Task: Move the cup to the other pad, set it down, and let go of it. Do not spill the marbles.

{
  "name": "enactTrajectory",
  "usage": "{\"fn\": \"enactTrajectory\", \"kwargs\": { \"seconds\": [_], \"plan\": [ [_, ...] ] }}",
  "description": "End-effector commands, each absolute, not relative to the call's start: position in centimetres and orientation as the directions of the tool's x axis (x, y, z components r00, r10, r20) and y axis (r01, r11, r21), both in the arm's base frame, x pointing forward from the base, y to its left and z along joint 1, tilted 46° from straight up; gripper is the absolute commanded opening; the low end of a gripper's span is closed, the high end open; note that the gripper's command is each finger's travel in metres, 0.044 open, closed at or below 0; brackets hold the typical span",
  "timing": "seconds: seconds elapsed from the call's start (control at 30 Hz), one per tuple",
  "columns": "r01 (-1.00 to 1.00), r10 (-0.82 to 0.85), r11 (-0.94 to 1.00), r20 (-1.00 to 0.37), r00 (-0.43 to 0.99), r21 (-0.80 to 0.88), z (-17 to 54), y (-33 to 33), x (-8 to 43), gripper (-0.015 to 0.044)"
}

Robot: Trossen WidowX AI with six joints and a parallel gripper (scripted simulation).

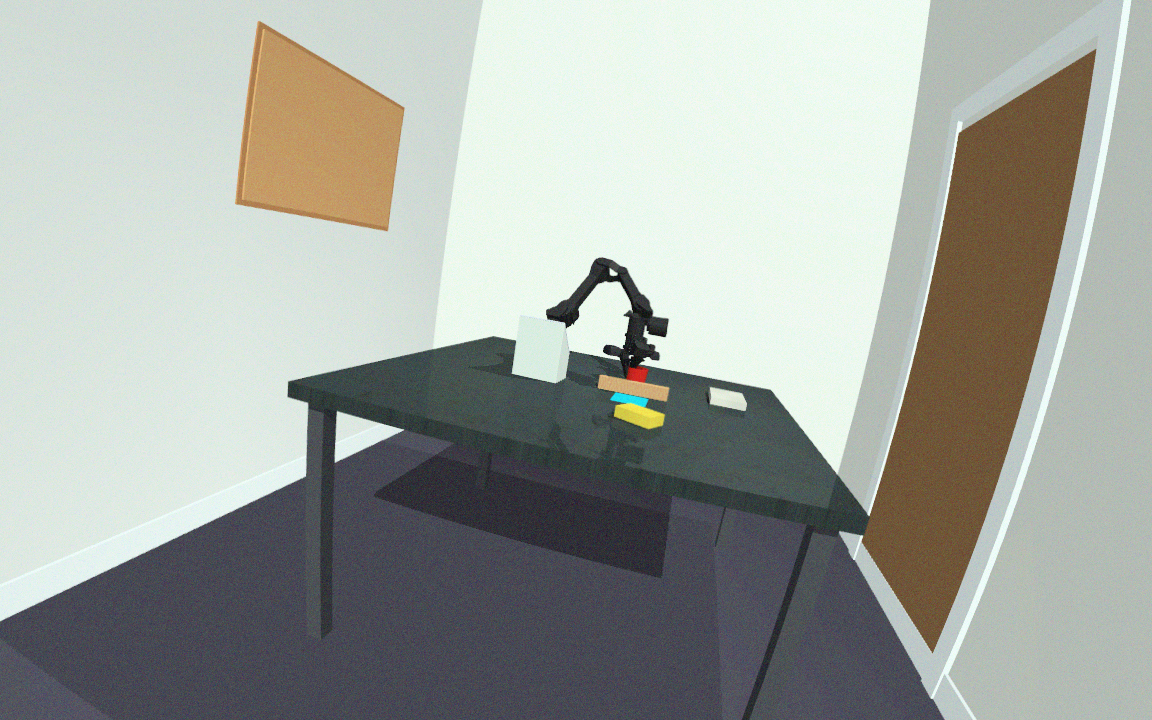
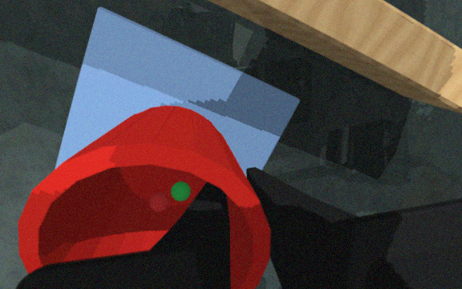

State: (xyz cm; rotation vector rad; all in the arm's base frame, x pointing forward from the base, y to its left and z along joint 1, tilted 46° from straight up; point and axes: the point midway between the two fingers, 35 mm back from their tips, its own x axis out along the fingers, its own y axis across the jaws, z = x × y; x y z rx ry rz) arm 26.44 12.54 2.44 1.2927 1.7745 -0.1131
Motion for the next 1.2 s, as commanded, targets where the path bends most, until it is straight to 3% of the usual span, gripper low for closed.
{"fn": "enactTrajectory", "kwargs": {
  "seconds": [0.0, 1.17],
  "plan": [
    [0.795, 0.712, 0.447, -0.701, -0.038, 0.411, 2.5, 12.5, 26.5, 0.0016],
    [0.805, 0.714, 0.439, -0.699, -0.043, 0.399, 6.8, 7.6, 26.5, 0.0]
  ]
}}
